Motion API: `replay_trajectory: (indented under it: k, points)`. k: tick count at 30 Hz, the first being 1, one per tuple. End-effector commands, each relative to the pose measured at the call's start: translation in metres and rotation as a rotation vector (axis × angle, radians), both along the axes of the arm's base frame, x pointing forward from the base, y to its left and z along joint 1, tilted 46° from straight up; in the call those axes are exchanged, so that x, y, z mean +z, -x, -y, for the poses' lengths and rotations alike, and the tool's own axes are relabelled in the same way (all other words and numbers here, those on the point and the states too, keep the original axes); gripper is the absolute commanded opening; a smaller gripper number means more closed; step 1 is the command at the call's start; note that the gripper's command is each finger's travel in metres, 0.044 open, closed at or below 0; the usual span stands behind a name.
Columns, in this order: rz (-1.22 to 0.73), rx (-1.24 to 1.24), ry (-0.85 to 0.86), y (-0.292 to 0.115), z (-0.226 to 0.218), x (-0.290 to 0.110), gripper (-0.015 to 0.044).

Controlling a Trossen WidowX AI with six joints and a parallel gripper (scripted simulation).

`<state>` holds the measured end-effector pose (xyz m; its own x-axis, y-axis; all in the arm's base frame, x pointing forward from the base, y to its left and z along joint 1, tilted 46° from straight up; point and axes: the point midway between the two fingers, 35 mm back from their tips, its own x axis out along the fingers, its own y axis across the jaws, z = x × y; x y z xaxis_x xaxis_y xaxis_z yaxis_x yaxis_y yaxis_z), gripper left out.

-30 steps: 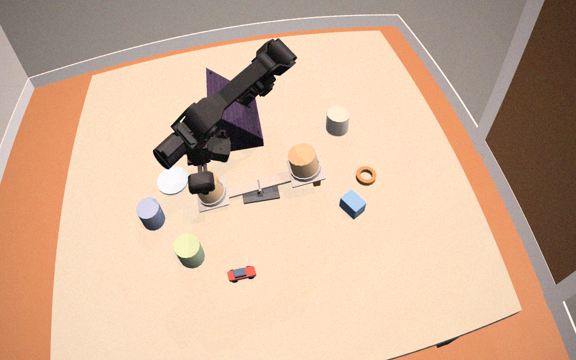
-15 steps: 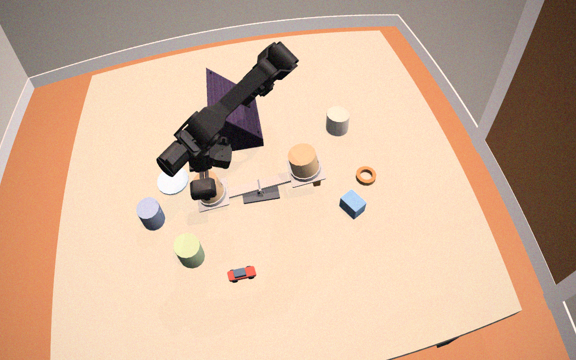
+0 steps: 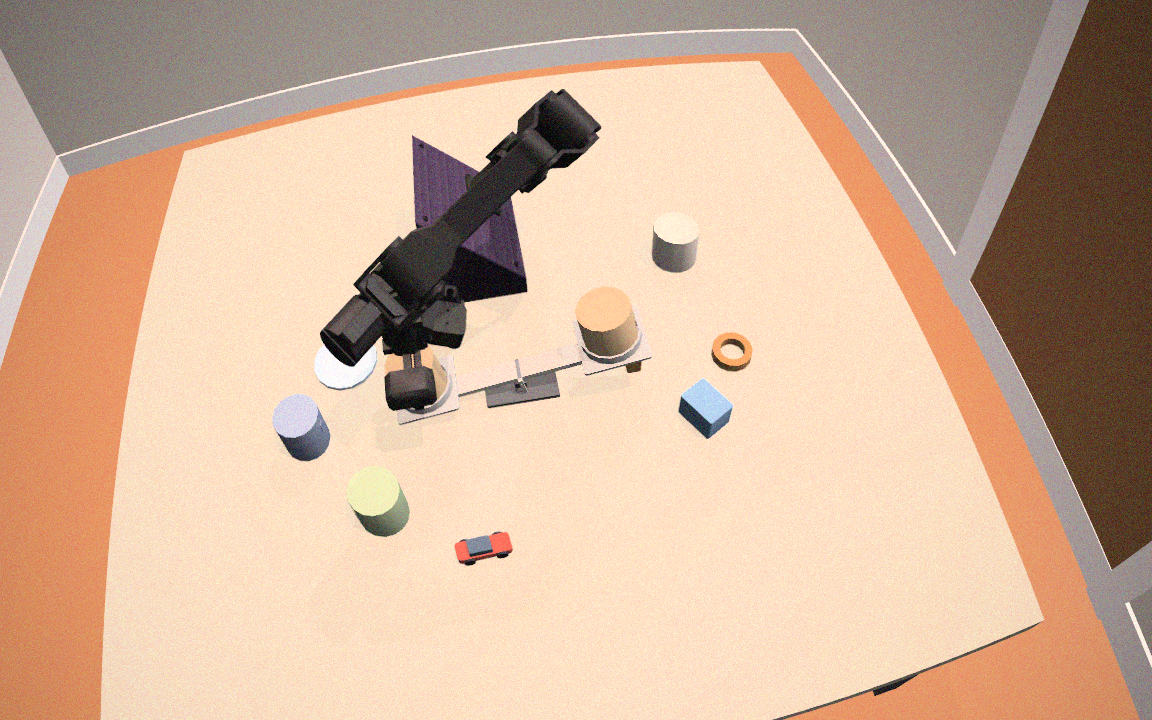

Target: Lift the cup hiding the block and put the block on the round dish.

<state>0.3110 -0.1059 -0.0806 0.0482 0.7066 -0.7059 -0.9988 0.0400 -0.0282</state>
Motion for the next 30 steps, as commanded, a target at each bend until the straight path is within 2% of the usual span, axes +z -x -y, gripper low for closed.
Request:
replay_trajectory:
  k: [1,3,11,23,30]
  points:
    - [-0.006,-0.002,-0.005,0.001,-0.004,-0.003,0.0414]
    - [-0.006,-0.002,-0.005,0.001,-0.004,-0.003,0.0361]
    - [-0.006,-0.002,-0.005,0.001,-0.004,-0.003,0.0308]
    - [-0.006,-0.003,-0.004,-0.001,0.004,0.004,0.0000]
    - [-0.006,-0.003,-0.002,-0.002,0.011,0.009,0.0000]
